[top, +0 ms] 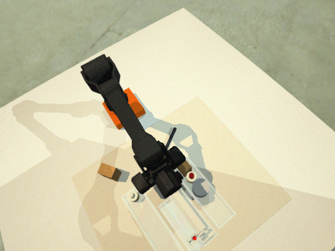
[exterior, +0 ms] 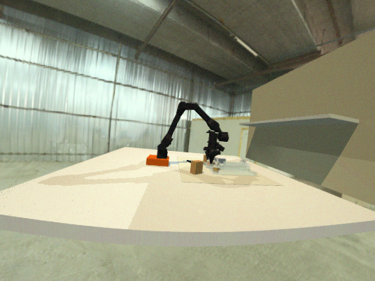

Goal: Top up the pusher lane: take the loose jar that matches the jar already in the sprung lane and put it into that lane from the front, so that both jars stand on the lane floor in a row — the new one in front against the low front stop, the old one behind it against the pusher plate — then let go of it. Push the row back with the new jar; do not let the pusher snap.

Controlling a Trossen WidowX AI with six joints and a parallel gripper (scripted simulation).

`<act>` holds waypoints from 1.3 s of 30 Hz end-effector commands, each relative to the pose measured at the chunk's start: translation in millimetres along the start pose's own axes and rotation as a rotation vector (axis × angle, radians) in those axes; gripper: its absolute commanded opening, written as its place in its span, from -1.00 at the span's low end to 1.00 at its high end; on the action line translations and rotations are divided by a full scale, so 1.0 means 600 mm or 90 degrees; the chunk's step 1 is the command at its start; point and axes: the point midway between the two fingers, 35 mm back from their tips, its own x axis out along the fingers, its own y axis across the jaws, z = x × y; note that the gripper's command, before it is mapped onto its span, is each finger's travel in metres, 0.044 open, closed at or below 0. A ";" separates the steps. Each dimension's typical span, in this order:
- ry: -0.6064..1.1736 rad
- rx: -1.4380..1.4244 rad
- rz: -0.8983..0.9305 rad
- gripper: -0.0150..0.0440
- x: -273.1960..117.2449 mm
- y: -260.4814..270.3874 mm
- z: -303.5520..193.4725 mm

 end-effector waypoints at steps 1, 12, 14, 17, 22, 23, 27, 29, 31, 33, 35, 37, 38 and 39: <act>-0.008 0.003 -0.002 -0.49 0.000 -0.001 0.003; -0.008 0.003 -0.002 -0.49 0.000 -0.001 0.000; -0.008 0.003 -0.002 -0.49 0.000 -0.001 -0.001; -0.008 0.003 -0.002 -0.49 0.000 -0.001 -0.002; -0.008 0.003 -0.002 -0.49 0.000 0.000 -0.007; -0.008 0.003 -0.002 -0.49 0.000 0.000 -0.007; -0.008 0.003 -0.002 -0.49 0.000 0.000 -0.007; -0.008 0.003 -0.002 -0.49 0.000 0.000 -0.007; -0.008 0.003 -0.002 -0.49 0.000 0.000 -0.007; -0.008 0.003 -0.002 -0.31 0.000 0.000 -0.006; -0.008 0.003 -0.002 -0.14 0.000 0.000 -0.006; -0.008 0.003 -0.002 0.04 0.000 0.000 -0.006; -0.008 0.003 -0.002 0.13 0.000 0.000 -0.006; -0.008 0.003 -0.002 0.22 0.000 0.000 -0.006</act>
